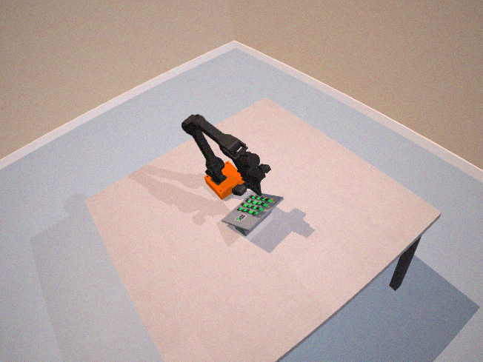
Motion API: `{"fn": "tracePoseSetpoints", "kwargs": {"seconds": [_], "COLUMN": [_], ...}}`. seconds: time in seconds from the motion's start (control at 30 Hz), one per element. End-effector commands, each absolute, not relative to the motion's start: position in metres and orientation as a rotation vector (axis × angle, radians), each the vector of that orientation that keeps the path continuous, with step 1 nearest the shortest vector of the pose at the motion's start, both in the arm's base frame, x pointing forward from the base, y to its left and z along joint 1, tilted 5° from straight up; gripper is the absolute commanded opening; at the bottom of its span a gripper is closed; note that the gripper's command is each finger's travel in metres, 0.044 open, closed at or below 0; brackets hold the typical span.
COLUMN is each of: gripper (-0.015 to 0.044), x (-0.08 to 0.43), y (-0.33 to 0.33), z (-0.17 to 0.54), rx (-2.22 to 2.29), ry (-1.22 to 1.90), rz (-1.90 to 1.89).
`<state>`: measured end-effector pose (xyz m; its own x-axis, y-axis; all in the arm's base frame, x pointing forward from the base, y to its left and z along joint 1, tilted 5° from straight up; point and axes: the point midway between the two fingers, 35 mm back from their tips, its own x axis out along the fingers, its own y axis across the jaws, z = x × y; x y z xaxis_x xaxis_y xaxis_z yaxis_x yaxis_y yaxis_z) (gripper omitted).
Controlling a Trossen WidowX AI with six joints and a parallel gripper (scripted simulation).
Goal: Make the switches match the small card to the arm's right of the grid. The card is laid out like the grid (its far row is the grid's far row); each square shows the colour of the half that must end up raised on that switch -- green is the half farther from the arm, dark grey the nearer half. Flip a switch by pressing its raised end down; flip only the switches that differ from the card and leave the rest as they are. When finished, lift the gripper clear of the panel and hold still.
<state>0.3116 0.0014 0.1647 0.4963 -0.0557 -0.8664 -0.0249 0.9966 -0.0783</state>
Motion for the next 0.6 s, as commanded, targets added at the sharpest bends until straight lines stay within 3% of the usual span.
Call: {"fn": "tracePoseSetpoints", "kwargs": {"seconds": [0.0, 0.3, 0.57], "gripper": [0.0, 0.0, 0.0], "x": [0.302, 0.303, 0.32], "y": [0.002, -0.055, -0.059], "z": [0.177, 0.182, 0.155], "rx": [-0.082, -0.087, -0.087], "ry": [1.049, 1.049, 1.071], "rz": [-0.024, -0.027, -0.028]}}
